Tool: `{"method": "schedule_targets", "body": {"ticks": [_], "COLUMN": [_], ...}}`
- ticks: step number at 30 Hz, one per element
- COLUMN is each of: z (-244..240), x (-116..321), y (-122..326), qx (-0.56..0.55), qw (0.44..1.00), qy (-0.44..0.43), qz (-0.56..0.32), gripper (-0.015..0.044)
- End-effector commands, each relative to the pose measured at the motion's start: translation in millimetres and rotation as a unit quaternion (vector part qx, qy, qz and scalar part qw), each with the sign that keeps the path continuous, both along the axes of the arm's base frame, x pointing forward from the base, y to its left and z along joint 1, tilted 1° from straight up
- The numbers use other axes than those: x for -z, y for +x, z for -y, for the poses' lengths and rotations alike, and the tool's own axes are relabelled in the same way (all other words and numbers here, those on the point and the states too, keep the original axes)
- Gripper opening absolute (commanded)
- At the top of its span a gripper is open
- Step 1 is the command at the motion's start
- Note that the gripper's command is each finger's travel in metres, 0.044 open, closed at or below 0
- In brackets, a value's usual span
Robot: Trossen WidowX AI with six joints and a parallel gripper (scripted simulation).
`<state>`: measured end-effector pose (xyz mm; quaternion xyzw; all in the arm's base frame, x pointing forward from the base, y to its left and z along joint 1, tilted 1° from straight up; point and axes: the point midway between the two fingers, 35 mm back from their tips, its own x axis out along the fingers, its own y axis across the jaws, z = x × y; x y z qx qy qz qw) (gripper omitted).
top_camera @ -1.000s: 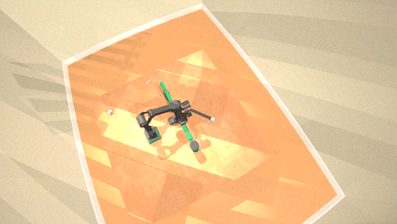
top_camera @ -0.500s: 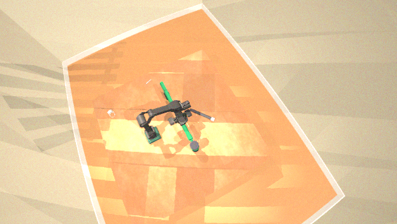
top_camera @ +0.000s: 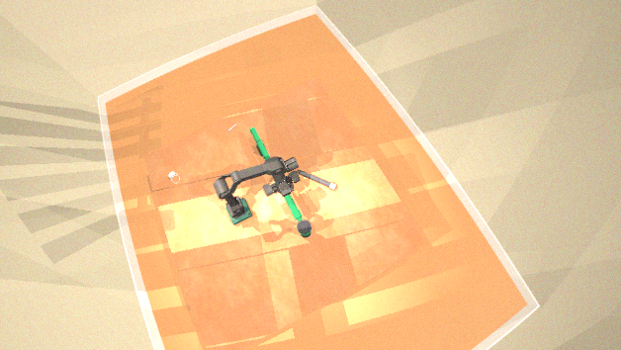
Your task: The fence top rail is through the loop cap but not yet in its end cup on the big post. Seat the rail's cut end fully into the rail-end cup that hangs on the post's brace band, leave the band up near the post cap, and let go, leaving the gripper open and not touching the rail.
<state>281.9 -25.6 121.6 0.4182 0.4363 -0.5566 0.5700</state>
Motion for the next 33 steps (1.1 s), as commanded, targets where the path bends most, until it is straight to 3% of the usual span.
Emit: {"method": "schedule_targets", "body": {"ticks": [1, 33], "z": [6.1, 7.0], "x": [-3.3, -0.8], "y": [-0.7, -0.7], "qx": [0.001, 0.002], "qw": [1.000, 1.000], "qy": [-0.008, -0.002], "qz": [0.002, -0.002], "gripper": [0.0000, 0.0000]}}
